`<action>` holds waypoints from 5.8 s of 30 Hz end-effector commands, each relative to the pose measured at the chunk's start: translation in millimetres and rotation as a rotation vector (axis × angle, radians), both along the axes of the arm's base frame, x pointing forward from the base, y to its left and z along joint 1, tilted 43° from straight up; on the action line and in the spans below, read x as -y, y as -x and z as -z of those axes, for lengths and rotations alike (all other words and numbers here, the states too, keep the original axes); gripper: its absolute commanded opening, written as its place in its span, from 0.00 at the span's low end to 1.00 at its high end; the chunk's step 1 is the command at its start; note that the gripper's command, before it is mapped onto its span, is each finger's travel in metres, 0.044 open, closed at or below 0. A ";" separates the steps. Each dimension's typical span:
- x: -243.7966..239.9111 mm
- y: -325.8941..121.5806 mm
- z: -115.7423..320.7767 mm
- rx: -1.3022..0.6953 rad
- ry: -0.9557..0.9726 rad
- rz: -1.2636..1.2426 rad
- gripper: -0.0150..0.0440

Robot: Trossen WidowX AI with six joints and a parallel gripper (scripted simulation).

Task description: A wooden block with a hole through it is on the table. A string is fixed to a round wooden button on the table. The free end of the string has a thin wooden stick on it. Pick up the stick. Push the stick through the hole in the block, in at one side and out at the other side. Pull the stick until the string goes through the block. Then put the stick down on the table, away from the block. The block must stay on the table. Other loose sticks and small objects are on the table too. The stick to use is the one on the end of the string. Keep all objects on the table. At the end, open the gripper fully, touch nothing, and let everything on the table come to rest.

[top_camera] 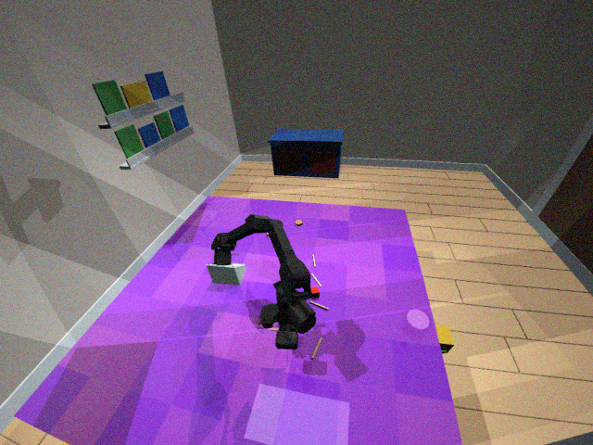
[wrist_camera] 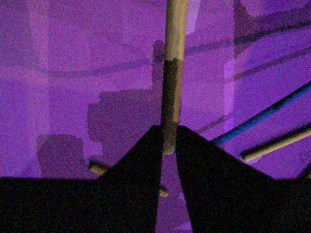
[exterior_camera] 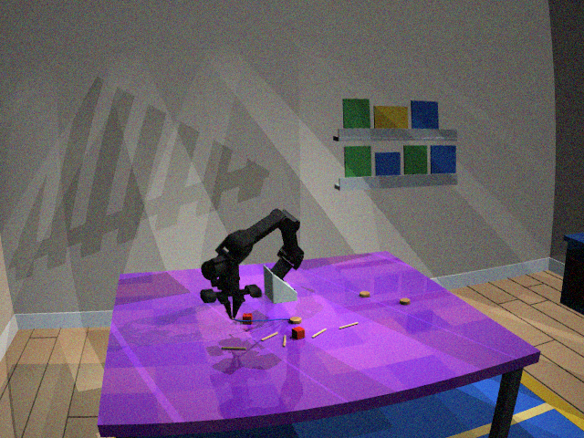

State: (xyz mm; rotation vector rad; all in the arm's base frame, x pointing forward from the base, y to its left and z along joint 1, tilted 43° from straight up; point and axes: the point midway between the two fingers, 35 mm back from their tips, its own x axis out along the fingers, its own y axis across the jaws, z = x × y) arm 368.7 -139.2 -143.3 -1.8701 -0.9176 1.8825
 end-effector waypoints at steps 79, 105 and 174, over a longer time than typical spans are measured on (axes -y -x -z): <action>-60.3 -36.8 25.1 -0.254 0.005 0.299 0.25; -60.1 -11.9 21.4 -0.255 0.006 0.300 0.25; -68.0 69.9 6.9 -0.260 0.006 0.300 0.25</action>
